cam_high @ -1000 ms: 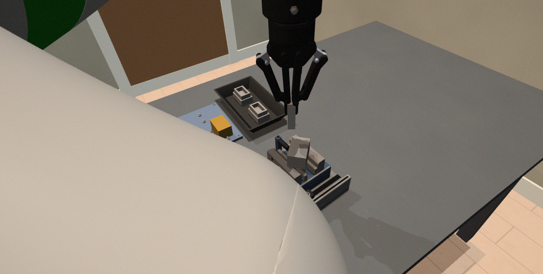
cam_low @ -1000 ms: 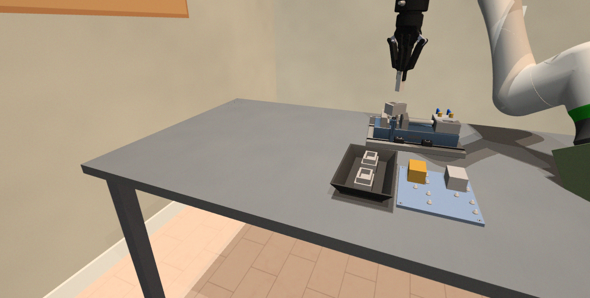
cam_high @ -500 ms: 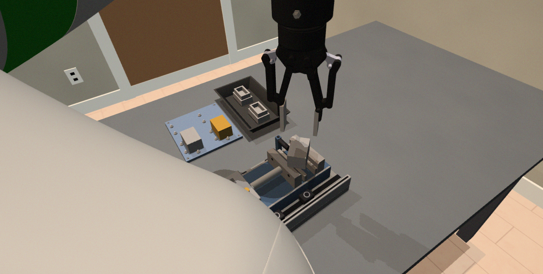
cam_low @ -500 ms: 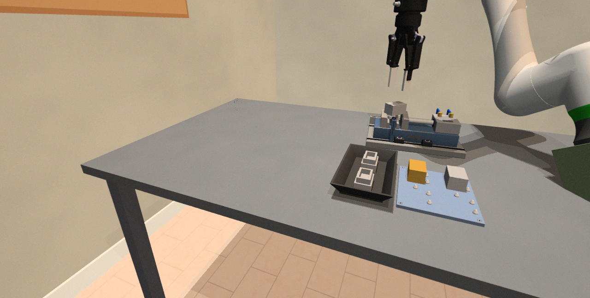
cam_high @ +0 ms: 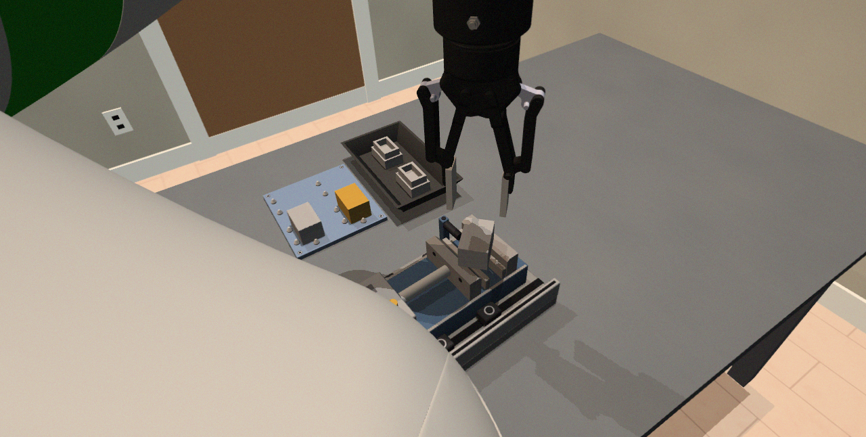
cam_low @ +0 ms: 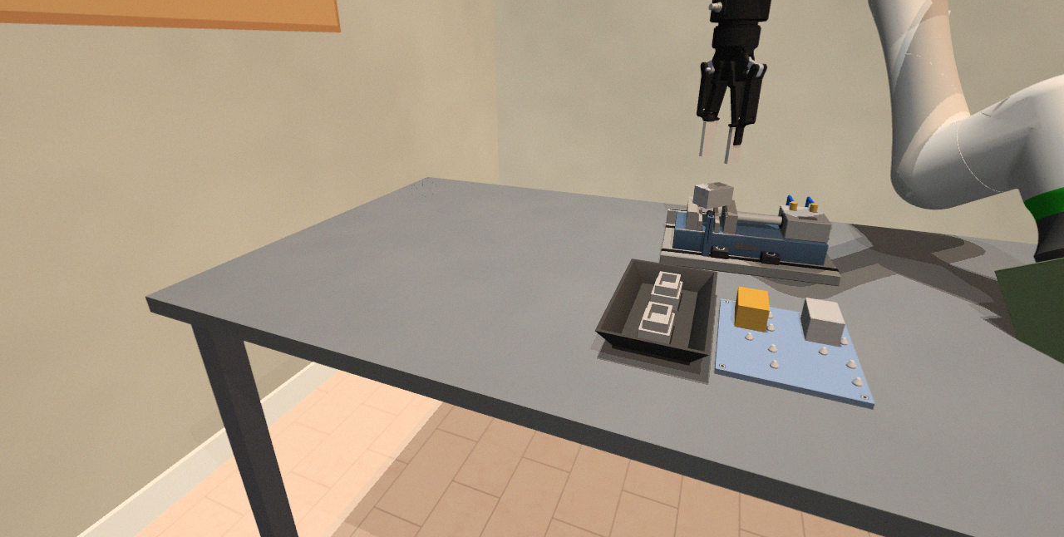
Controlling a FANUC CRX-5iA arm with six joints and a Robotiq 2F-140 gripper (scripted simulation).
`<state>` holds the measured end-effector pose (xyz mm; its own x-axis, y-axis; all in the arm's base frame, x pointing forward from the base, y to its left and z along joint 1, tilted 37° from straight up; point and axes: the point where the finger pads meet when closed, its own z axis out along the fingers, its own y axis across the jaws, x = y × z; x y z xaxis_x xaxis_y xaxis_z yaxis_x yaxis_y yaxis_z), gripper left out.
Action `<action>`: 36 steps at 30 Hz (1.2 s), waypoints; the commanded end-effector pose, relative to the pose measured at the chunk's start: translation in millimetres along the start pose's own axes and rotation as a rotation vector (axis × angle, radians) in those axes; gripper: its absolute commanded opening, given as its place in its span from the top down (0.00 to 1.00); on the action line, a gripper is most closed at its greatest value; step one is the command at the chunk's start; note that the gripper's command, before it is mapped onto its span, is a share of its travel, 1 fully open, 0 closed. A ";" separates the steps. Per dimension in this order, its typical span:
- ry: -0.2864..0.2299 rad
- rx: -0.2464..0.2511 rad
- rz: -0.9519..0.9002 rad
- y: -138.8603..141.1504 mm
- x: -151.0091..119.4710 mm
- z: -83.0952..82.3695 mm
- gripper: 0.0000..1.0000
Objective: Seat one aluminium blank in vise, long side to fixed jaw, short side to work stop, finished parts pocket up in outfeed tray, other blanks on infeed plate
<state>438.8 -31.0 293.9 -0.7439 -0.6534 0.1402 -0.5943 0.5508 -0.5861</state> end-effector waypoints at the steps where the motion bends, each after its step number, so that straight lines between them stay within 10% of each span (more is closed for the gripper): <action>1: 0.000 0.000 0.000 0.0 -0.1 -0.2 0.60; 36: 0.000 0.000 0.000 0.1 -0.2 13.1 0.60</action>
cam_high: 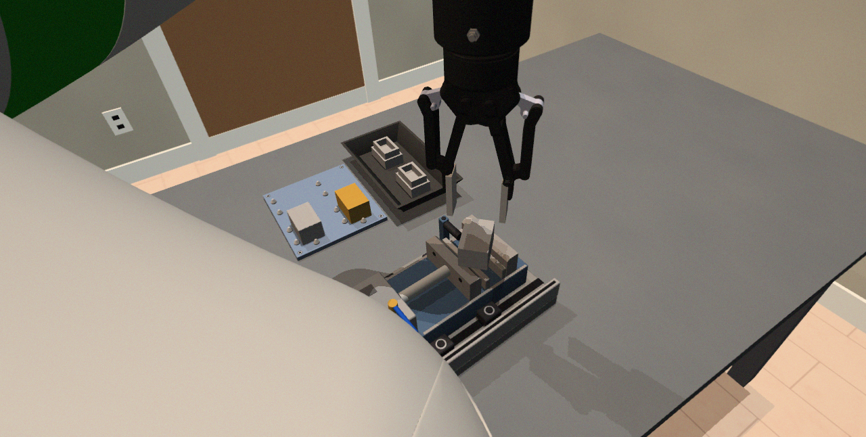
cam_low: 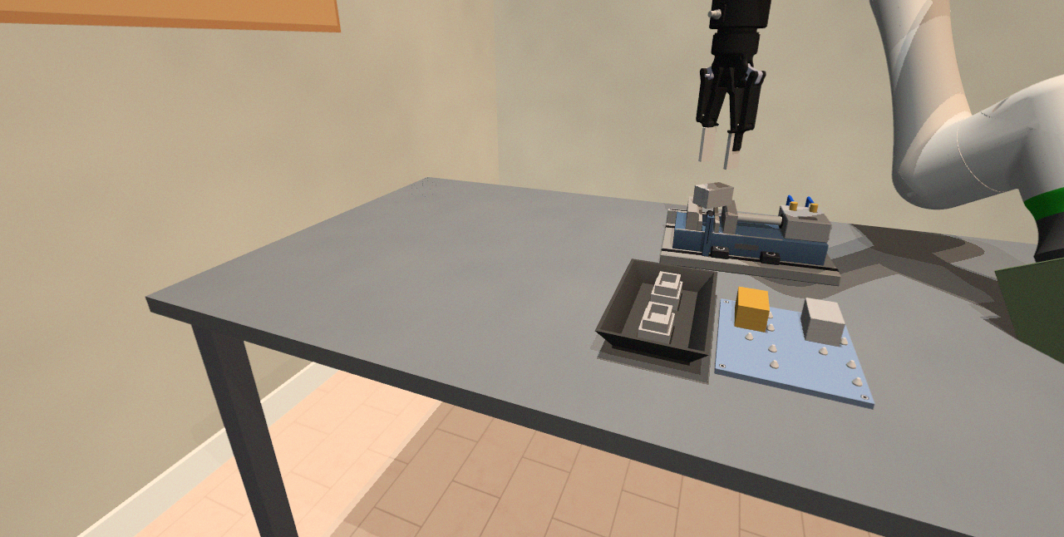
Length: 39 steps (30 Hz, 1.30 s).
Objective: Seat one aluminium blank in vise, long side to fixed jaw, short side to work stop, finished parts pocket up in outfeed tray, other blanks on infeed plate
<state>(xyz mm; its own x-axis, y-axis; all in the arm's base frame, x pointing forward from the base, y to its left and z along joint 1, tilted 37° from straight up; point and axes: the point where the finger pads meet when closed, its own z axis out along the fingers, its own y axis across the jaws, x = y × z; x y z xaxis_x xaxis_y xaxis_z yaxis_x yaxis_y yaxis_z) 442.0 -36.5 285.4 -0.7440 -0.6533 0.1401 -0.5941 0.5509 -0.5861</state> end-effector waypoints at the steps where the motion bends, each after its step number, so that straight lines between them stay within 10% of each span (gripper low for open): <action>1: 0.000 0.000 0.000 0.0 -0.2 3.8 0.60; 39: 0.000 0.000 0.000 0.2 -0.4 35.2 0.60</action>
